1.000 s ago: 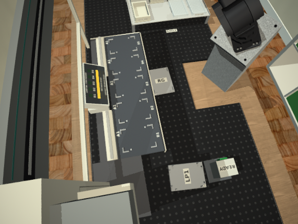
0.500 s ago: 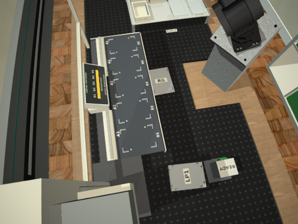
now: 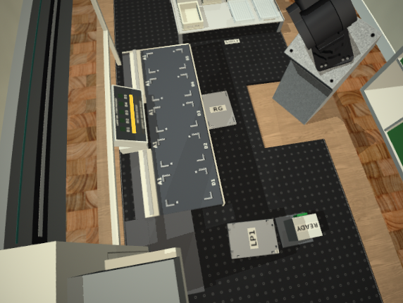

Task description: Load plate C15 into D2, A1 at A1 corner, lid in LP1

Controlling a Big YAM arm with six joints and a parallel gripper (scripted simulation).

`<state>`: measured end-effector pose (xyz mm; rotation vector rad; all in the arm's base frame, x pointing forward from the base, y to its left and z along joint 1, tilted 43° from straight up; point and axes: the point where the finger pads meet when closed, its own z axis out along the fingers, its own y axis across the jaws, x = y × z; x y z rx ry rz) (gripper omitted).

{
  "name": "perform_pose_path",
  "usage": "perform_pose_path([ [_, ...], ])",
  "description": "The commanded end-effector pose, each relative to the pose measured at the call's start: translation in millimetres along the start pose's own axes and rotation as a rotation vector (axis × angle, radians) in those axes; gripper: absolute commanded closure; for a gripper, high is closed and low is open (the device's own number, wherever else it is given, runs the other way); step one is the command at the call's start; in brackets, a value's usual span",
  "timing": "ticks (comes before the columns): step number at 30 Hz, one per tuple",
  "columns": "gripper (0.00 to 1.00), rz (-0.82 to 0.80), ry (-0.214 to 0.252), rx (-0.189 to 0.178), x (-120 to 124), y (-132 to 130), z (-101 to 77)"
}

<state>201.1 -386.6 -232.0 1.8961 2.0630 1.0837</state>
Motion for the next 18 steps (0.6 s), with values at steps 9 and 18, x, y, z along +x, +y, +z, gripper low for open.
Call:
perform_pose_path([
  [9, 0.0, -0.021, -0.049, -0.007, -13, 53, -17.1],
  [18, 0.0, -0.033, -0.061, -0.012, -21, 96, -22.2],
])
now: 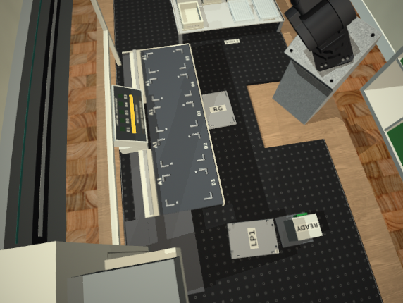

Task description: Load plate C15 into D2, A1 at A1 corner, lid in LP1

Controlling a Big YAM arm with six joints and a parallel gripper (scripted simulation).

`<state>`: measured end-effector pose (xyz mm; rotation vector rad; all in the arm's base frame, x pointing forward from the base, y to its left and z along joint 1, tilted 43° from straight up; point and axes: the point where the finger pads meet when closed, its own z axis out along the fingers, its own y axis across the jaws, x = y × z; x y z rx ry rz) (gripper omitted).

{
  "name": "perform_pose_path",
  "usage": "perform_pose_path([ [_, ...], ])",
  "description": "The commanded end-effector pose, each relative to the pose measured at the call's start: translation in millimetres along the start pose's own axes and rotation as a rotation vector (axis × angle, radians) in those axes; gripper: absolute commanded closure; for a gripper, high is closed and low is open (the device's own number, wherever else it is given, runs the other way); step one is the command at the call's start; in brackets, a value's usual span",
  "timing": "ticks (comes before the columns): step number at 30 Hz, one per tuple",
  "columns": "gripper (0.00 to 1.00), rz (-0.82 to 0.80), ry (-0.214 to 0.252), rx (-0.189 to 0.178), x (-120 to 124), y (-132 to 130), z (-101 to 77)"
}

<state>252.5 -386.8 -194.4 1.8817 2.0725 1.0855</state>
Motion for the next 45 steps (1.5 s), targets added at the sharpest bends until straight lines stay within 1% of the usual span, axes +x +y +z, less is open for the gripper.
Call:
perform_pose_path([
  [1, 0.0, -0.02, -0.061, -0.012, -24, 37, -22.7],
  [4, 0.0, -0.012, -0.052, -0.011, -21, 52, -22.5],
  [9, 0.0, -0.012, -0.05, -0.013, -20, 78, -22.5],
  [11, 0.0, -0.012, -0.05, -0.013, -20, 78, -22.5],
  [12, 0.0, 0.016, -0.073, -0.024, -27, 70, -36.0],
  [13, 0.0, -0.002, -0.058, -0.017, -23, 84, -27.3],
  [14, 0.0, -0.012, -0.05, -0.013, -20, 93, -22.5],
  [26, 0.0, -0.013, -0.049, -0.018, -18, 156, -23.2],
  [28, 0.0, -0.013, -0.049, -0.018, -18, 156, -23.2],
  [29, 0.0, 0.017, -0.074, -0.031, -28, 147, -39.3],
  [30, 0.0, 0.017, -0.074, -0.031, -28, 152, -39.5],
  [31, 0.0, -0.005, -0.056, -0.021, -20, 167, -28.0],
  [32, 0.0, -0.013, -0.049, -0.018, -17, 176, -23.5],
  [33, 0.0, -0.014, -0.048, -0.019, -17, 182, -23.6],
  [36, 0.0, -0.014, -0.049, -0.019, -17, 183, -23.6],
  [37, 0.0, 0.009, -0.044, -0.016, -18, 162, -19.7],
  [45, 0.0, 0.009, -0.044, -0.016, -18, 162, -19.7],
])
